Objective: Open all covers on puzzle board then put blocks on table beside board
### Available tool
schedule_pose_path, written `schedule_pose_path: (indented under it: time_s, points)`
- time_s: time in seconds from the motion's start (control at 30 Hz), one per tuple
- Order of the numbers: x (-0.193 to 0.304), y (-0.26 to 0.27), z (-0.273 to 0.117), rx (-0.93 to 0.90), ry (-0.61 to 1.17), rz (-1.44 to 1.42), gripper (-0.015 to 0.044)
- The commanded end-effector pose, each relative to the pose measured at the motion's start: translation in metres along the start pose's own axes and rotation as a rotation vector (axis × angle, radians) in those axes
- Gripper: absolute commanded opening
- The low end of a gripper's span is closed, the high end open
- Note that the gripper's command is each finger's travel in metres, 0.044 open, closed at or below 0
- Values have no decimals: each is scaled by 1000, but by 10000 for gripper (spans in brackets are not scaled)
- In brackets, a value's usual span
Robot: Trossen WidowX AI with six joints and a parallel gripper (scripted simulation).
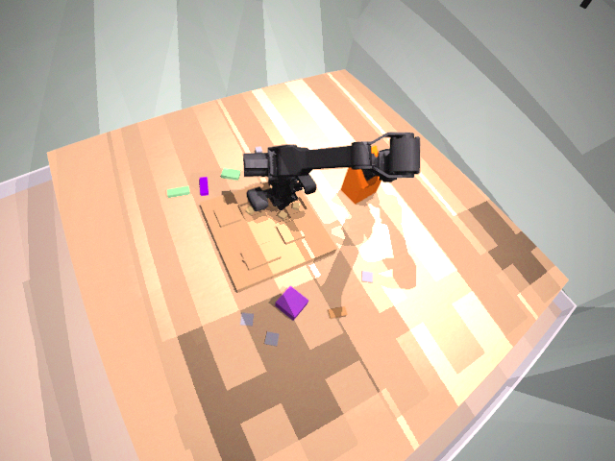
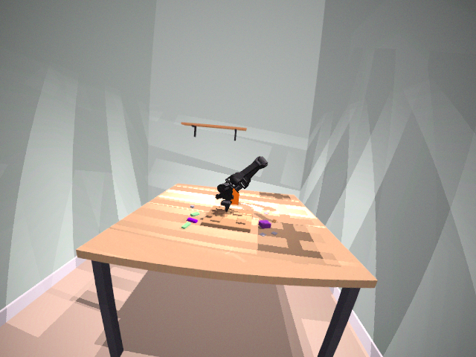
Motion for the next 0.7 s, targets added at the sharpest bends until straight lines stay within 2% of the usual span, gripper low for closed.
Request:
schedule_pose_path:
  time_s: [0.0, 0.67]
  points:
    - [-5, 3, 1, 4, 0, -1, 0]
    - [-24, 16, 1, 3, -1, -2, 0]
Point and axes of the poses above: the point midway between the two fingers, 35 mm back from their tips, its own z axis out along the fingers, its own y axis across the jaws, x = y × z, the point moved 5 cm from there along -z, back along the fingers, and after that the axes turned 5 degrees about -z, right-handed, at the moved point
